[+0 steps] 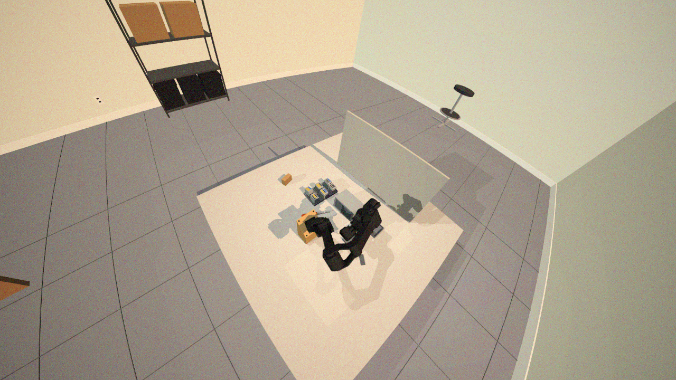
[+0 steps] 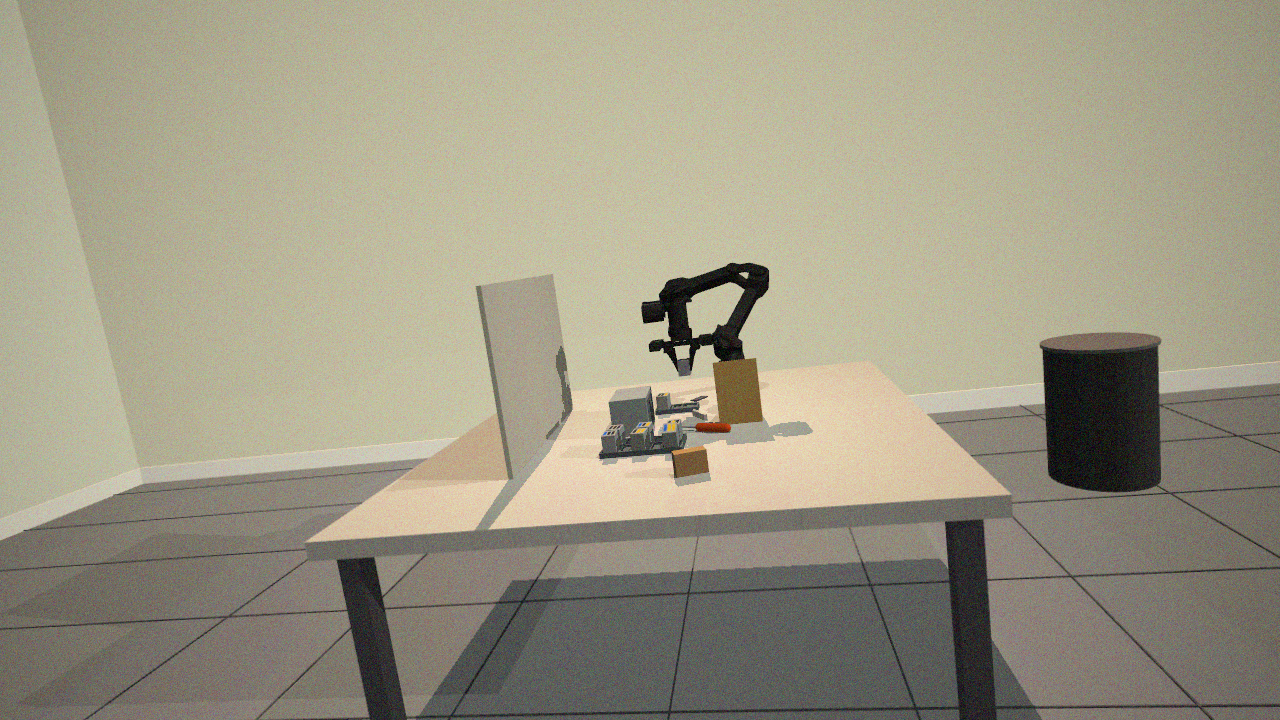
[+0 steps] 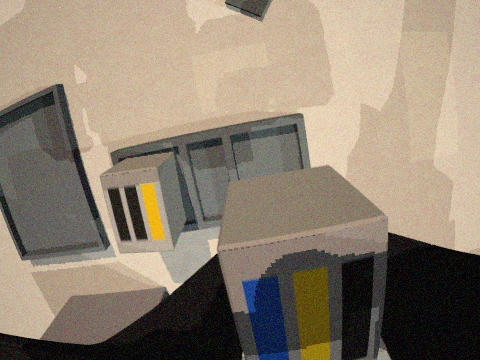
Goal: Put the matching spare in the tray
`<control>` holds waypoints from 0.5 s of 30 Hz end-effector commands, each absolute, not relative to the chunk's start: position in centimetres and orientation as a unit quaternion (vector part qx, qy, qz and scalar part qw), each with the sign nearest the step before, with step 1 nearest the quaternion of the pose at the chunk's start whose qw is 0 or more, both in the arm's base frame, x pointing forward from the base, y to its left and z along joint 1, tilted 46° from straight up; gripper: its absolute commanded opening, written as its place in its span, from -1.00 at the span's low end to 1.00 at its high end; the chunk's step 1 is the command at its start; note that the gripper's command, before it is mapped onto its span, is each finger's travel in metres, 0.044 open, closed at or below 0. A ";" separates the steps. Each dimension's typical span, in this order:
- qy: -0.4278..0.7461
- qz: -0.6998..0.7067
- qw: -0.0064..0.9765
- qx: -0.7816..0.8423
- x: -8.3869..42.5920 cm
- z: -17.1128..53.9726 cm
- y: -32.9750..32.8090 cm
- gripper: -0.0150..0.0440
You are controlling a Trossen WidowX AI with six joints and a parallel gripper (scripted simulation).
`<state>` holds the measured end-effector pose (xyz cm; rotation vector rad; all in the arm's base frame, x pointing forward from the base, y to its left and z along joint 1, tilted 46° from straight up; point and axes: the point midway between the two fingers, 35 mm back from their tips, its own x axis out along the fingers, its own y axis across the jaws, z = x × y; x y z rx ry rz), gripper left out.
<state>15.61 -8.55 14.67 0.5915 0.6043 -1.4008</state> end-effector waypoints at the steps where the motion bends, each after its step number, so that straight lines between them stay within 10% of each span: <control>1: 0.269 -0.624 0.684 0.266 15.8 15.9 -7.6 -0.49; 15: 0.266 -0.624 0.685 0.265 18.6 18.5 -6.1 -0.49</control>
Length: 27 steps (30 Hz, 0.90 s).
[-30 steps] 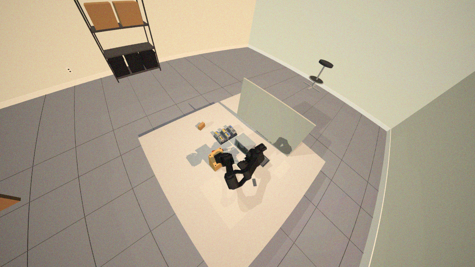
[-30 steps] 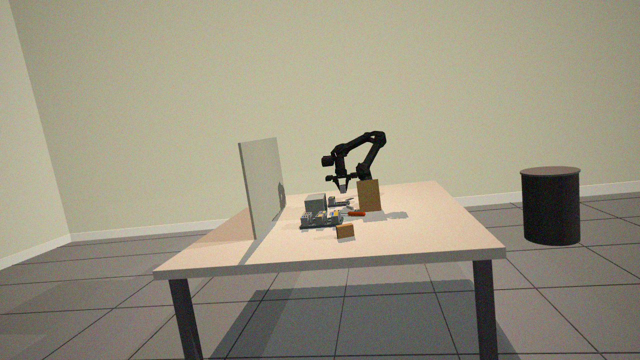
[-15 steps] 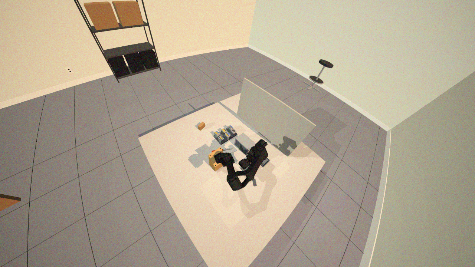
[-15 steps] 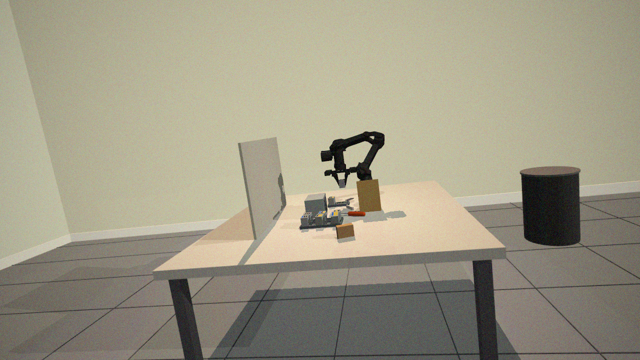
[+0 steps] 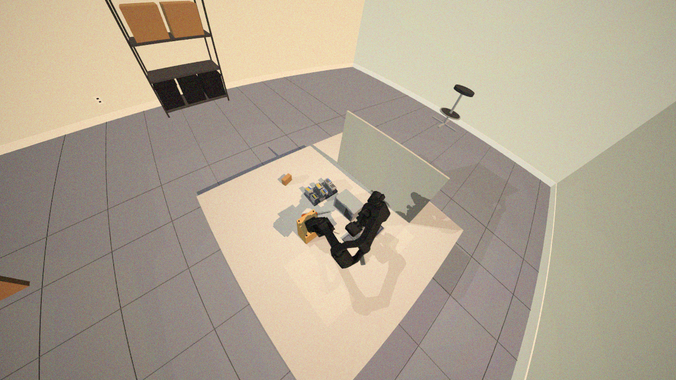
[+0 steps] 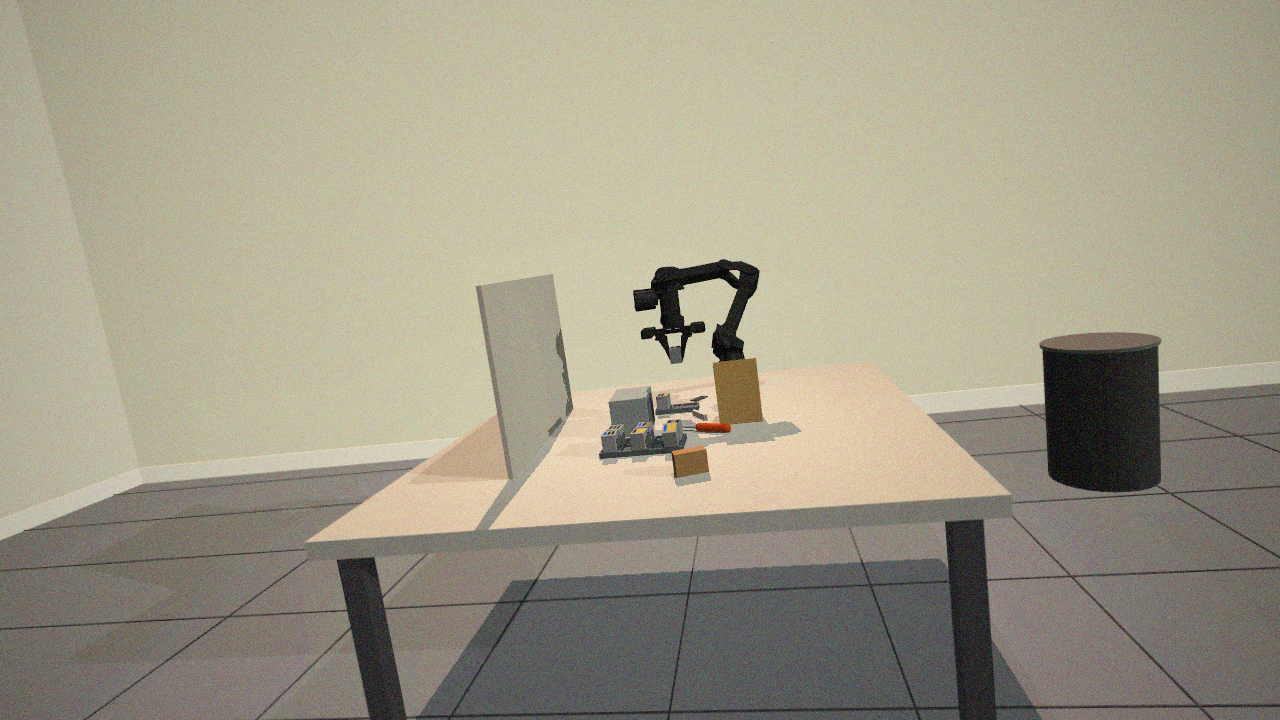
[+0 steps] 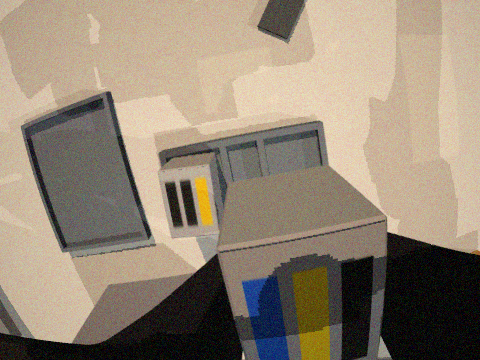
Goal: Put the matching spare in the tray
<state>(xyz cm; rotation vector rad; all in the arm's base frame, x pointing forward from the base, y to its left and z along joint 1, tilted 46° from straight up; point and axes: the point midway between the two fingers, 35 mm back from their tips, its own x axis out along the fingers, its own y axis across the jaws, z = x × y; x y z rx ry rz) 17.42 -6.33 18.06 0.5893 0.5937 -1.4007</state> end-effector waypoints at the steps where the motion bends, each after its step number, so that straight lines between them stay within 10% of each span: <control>1: 0.266 -0.624 0.685 0.266 19.1 18.6 -6.0 -0.49; 27: 0.263 -0.623 0.686 0.268 31.5 19.5 -5.9 -0.49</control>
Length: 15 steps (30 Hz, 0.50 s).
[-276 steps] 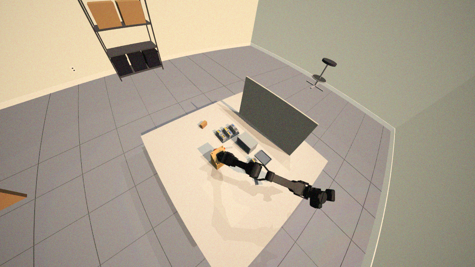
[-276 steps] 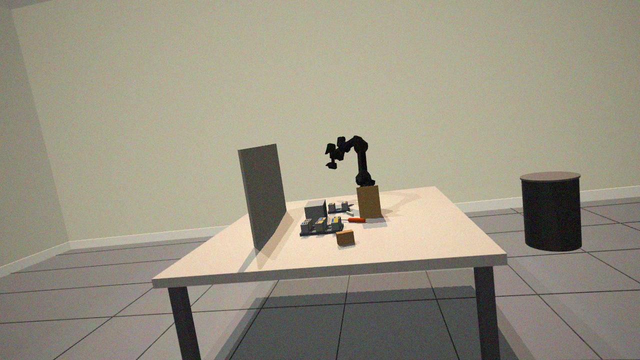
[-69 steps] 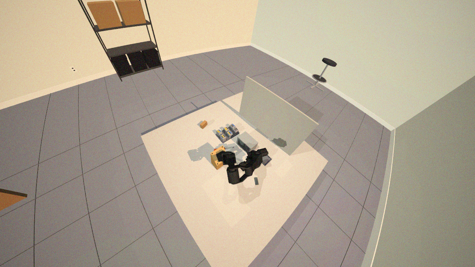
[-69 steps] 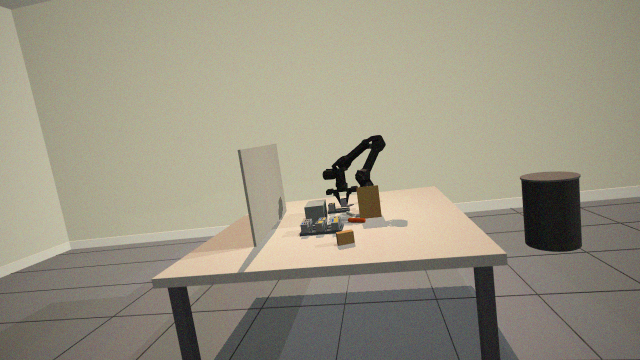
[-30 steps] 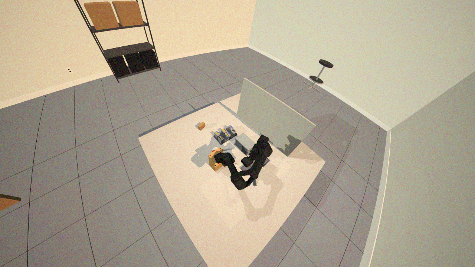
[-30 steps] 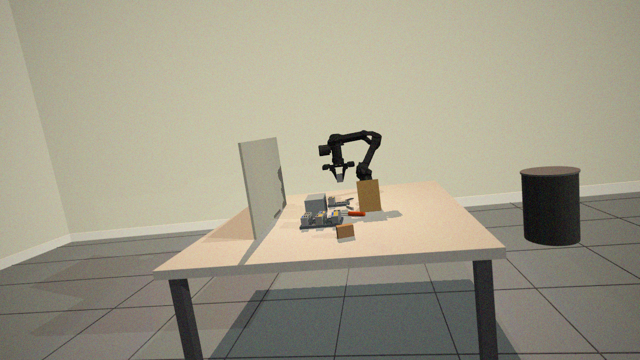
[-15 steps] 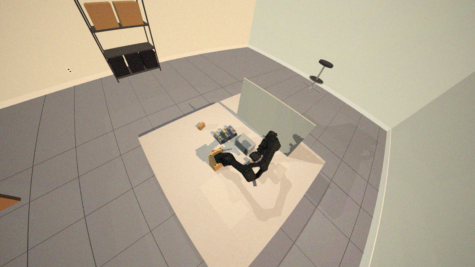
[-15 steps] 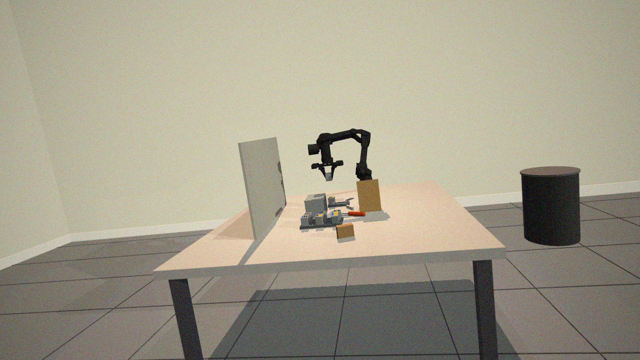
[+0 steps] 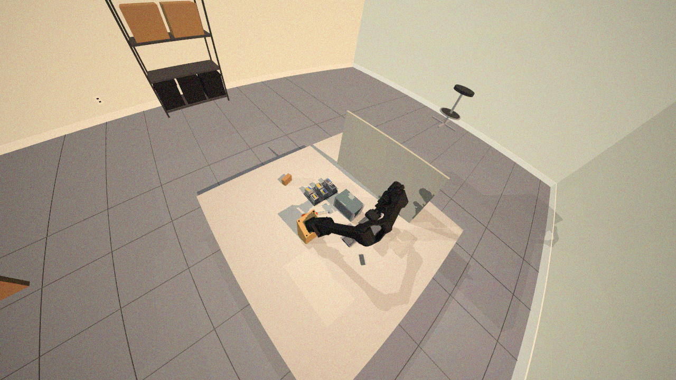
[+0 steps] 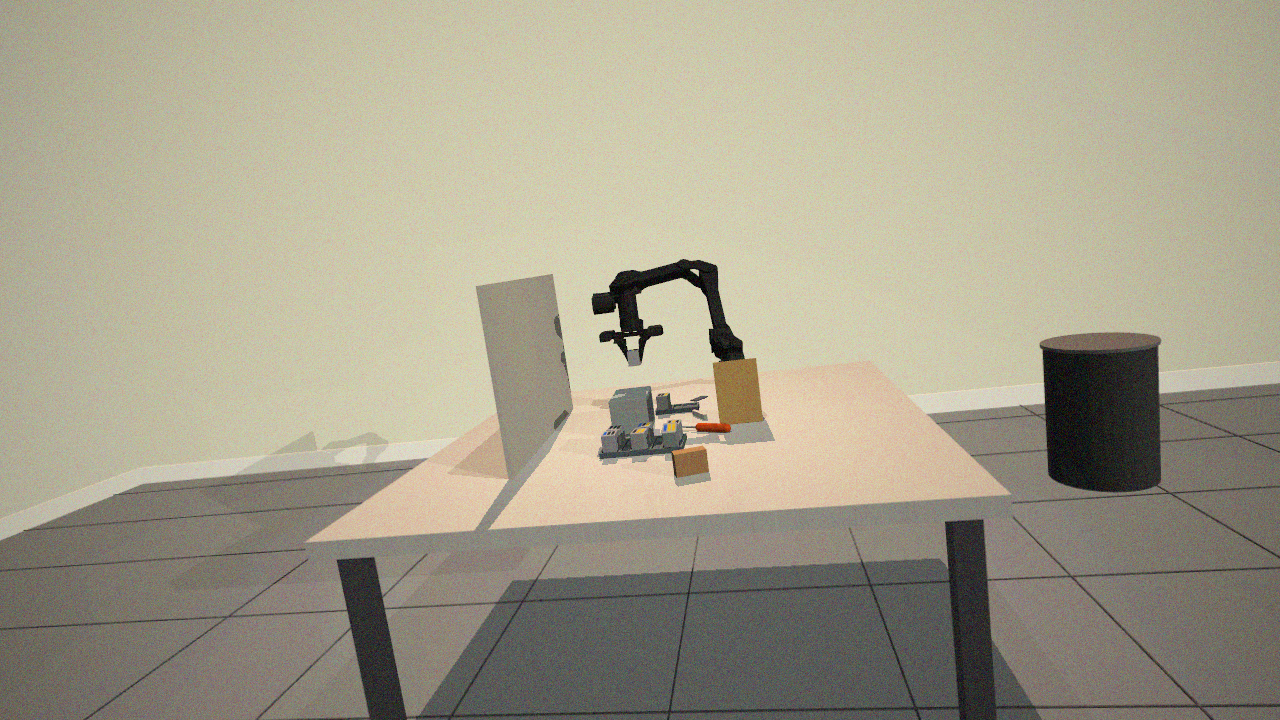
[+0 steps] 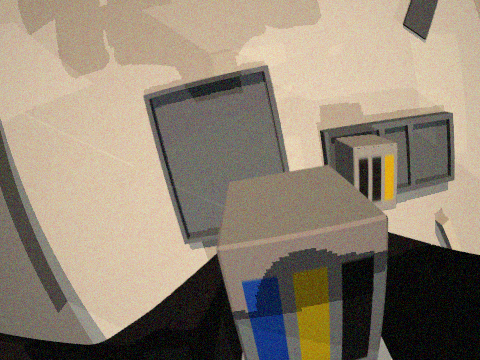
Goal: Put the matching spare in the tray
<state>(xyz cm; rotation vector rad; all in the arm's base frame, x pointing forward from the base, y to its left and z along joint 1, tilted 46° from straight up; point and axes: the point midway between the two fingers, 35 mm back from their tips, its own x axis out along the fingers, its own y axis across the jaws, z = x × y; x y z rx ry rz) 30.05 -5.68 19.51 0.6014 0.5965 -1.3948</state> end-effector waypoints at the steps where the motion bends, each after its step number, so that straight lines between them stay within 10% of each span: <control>1: 0.263 -0.623 0.686 0.268 32.0 19.4 -5.9 -0.49; 15: 0.262 -0.623 0.686 0.269 33.4 18.8 -6.4 -0.49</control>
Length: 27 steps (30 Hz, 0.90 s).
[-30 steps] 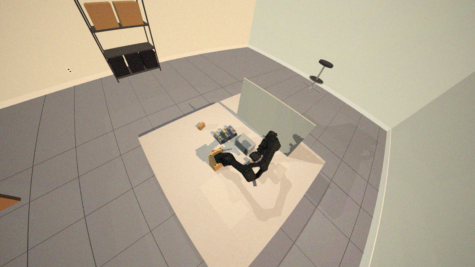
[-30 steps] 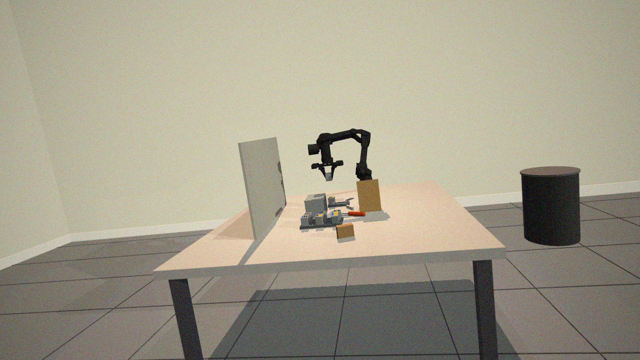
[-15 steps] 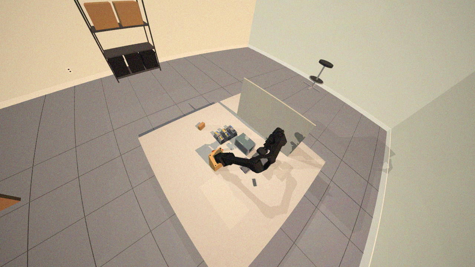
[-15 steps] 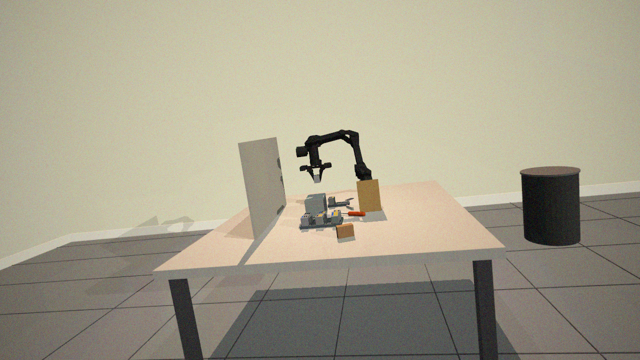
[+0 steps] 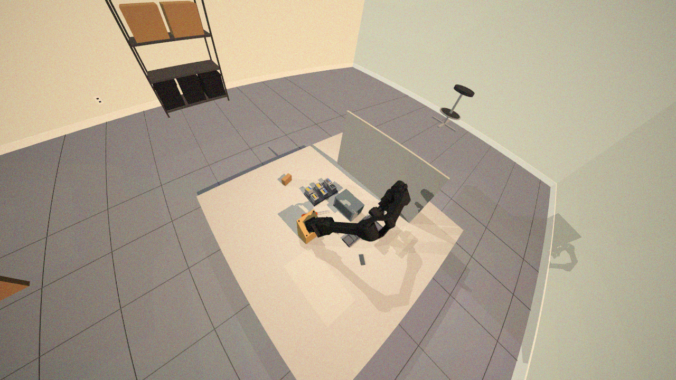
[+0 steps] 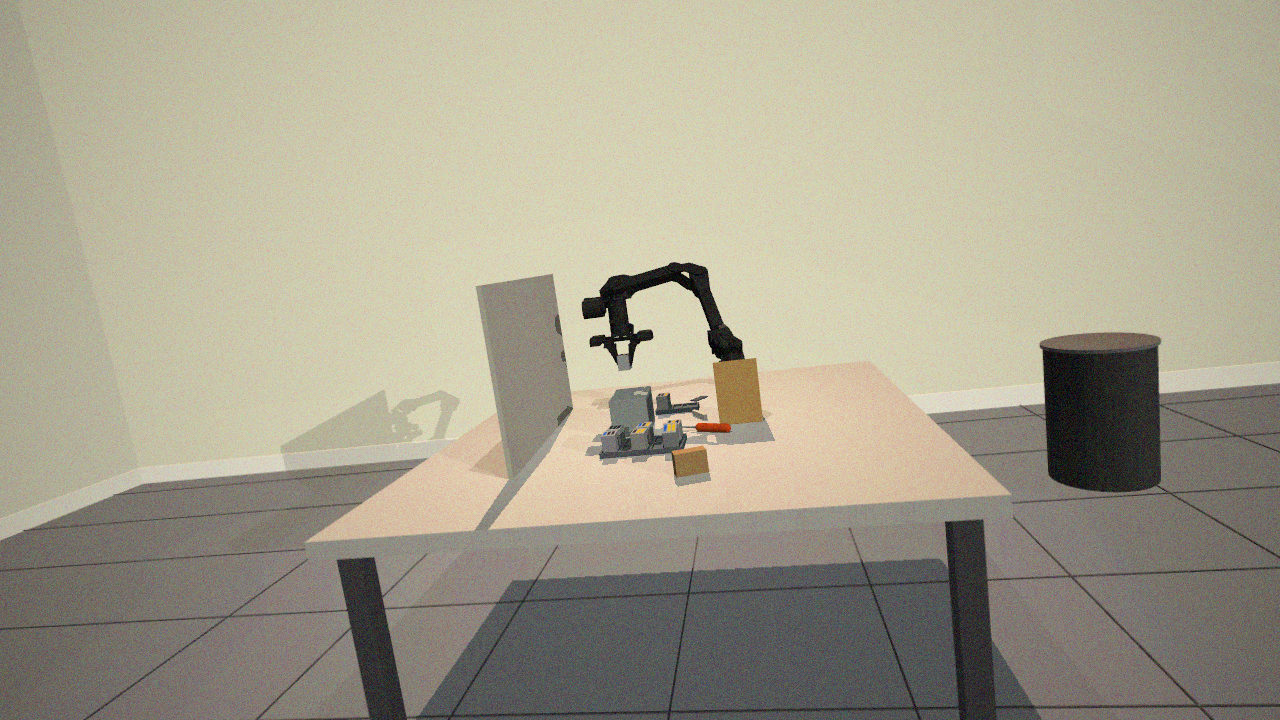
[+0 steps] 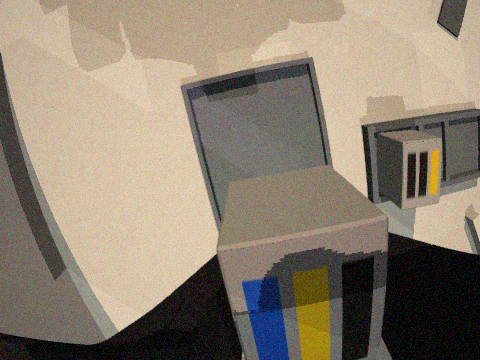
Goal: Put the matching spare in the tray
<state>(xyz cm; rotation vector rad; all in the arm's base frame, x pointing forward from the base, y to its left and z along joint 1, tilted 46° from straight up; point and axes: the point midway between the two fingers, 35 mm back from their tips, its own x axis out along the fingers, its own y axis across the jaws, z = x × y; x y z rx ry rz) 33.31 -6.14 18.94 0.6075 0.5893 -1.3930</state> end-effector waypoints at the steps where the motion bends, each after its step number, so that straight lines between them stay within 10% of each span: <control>1: 0.263 -0.623 0.686 0.269 33.4 18.7 -6.5 -0.49; 27: 0.264 -0.623 0.685 0.270 34.0 16.9 -8.2 -0.49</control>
